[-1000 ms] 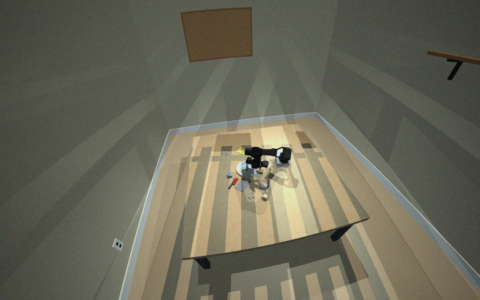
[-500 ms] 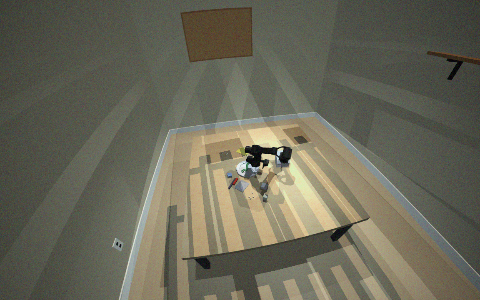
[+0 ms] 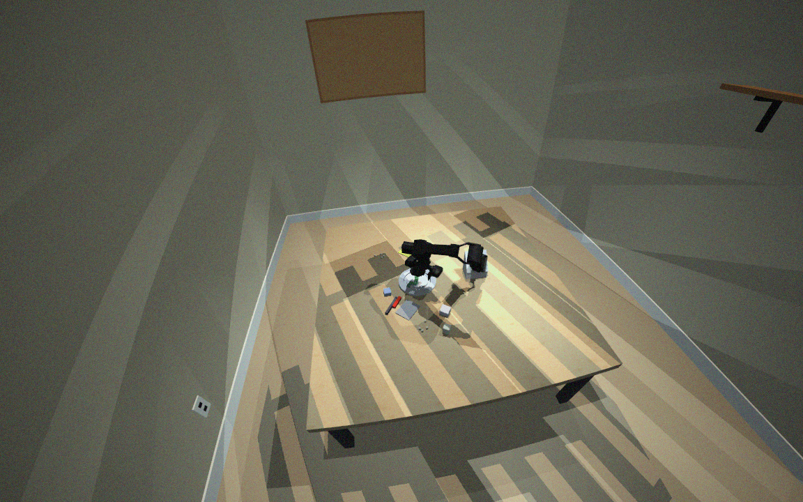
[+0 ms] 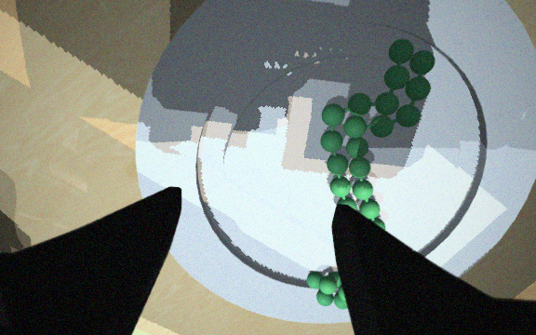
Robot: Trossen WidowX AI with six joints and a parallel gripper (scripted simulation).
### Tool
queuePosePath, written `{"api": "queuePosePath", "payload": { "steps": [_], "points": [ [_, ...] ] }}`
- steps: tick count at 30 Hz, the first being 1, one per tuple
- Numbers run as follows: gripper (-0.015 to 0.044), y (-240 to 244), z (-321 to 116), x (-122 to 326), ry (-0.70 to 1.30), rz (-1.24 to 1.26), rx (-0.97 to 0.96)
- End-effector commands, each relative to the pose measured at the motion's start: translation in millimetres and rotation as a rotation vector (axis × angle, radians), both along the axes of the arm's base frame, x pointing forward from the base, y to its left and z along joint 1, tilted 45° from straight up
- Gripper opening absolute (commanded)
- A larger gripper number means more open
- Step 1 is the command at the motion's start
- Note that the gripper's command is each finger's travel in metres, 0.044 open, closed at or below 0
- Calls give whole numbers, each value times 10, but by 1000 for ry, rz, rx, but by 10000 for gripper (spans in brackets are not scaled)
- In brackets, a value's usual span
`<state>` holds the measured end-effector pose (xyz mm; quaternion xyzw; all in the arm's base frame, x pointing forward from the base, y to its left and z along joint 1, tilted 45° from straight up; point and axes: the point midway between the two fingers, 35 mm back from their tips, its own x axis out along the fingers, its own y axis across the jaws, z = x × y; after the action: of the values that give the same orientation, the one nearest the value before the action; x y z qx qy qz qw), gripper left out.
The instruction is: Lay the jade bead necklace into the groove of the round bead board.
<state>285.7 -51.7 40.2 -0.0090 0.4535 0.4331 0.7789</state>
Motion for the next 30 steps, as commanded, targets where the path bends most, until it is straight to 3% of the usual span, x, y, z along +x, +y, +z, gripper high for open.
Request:
{"api": "queuePosePath", "payload": {
  "steps": [1,7,30],
  "points": [
    [250,-70,8,243,71,-67,28],
    [250,-177,30,597,168,-173,60],
    [250,-43,-105,672,159,-177,55]
  ]
}}
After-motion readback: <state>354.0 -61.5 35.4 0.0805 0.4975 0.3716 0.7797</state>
